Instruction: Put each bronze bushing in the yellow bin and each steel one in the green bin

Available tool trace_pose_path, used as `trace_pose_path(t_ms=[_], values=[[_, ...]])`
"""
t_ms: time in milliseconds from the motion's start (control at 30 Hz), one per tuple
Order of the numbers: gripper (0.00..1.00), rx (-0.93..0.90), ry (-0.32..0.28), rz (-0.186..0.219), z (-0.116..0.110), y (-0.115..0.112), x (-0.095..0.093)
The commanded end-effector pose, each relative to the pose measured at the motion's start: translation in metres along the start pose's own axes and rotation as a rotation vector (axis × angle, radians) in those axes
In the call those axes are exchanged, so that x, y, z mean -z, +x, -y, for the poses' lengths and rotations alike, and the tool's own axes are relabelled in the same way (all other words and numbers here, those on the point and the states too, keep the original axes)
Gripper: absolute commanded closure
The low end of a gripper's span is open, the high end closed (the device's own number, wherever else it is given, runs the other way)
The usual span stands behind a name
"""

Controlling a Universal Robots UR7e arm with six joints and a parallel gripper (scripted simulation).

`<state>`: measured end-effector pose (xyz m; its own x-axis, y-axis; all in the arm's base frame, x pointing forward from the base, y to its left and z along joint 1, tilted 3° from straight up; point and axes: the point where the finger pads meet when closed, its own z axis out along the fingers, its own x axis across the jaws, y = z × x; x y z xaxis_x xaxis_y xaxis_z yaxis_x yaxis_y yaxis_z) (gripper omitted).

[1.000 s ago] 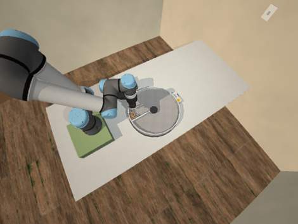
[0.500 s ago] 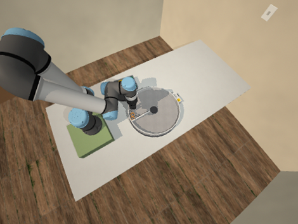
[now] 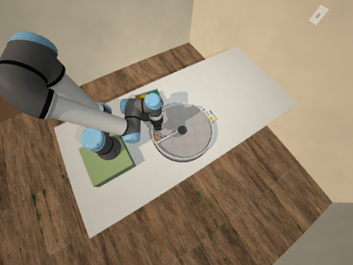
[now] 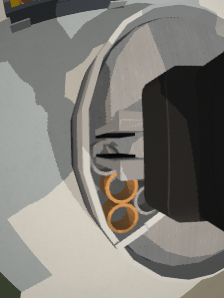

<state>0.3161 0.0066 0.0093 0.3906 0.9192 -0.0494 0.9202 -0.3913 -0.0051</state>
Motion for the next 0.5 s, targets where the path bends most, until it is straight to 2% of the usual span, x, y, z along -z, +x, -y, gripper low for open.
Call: trace_pose_path(t_ms=[0,467], values=[[0.6,0.0,-0.001,0.0,0.0,0.0,-0.001],[0.6,0.0,-0.001,0.0,0.0,0.0,-0.013]])
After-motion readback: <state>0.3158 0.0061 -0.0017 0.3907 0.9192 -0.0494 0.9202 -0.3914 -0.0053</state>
